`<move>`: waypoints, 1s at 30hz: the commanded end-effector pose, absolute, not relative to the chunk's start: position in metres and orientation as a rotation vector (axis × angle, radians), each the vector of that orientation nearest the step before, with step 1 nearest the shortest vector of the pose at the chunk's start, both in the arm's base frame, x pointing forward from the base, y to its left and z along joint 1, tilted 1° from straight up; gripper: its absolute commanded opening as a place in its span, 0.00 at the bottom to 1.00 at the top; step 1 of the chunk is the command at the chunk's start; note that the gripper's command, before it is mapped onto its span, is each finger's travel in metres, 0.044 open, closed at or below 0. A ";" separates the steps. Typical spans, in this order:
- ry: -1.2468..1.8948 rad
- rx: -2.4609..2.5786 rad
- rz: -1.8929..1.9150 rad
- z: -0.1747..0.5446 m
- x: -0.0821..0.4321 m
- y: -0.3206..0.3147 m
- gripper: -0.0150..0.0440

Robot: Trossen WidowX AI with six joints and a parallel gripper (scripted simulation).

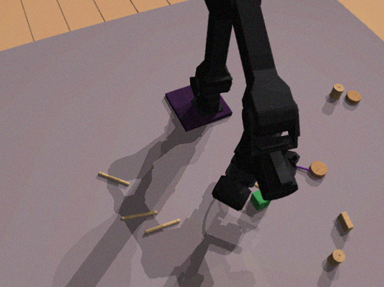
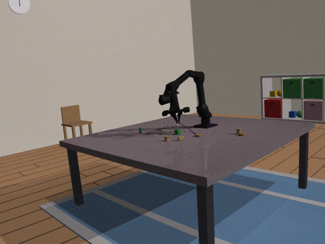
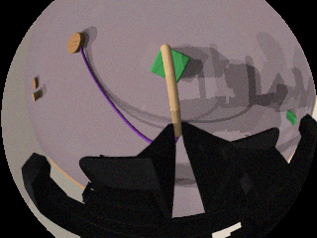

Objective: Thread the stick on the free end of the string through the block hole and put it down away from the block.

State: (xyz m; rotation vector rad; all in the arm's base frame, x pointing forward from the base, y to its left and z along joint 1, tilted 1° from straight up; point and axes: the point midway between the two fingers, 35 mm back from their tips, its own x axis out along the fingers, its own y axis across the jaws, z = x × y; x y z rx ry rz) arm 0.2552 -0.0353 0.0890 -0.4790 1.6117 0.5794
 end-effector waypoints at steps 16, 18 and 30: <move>1.464 -0.872 1.062 0.089 0.267 -0.012 0.25; 1.443 -0.913 1.112 0.089 0.268 -0.009 0.25; 1.288 -1.150 1.412 0.088 0.273 0.006 0.25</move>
